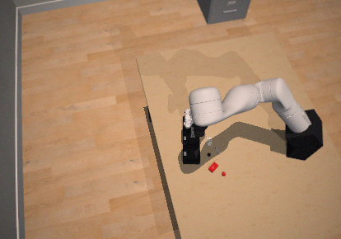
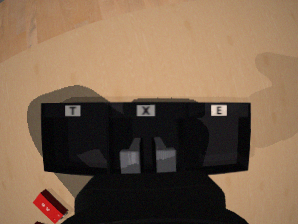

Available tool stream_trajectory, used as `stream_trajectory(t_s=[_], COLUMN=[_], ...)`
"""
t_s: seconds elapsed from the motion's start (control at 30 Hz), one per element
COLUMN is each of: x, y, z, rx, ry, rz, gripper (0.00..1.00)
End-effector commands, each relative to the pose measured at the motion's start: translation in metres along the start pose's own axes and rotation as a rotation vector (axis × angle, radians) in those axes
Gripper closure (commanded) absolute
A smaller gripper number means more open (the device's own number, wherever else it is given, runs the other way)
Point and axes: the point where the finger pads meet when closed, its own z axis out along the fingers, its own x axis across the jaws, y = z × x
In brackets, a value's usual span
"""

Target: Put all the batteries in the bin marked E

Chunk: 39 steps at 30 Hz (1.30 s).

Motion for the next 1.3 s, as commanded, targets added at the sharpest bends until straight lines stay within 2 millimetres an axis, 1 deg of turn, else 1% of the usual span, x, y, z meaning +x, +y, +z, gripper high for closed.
stream_trajectory(t_s=[0.0, 0.1, 0.17, 0.63, 0.93, 1.23, 1.27], x=[-0.002, -0.017, -0.017, -0.086, -0.086, -0.086, -0.086], y=[-0.001, -0.001, -0.001, -0.003, -0.003, -0.004, -0.004], z=[-0.001, -0.001, -0.001, -0.001, -0.001, 0.023, 0.023], rx=[0.002, 0.002, 0.002, 0.001, 0.001, 0.001, 0.001], ry=[-0.004, -0.004, -0.004, -0.004, -0.004, -0.004, -0.004], rz=[-0.002, -0.002, -0.002, -0.002, -0.002, -0.002, -0.002], gripper=[0.69, 0.69, 0.69, 0.69, 0.69, 0.69, 0.69])
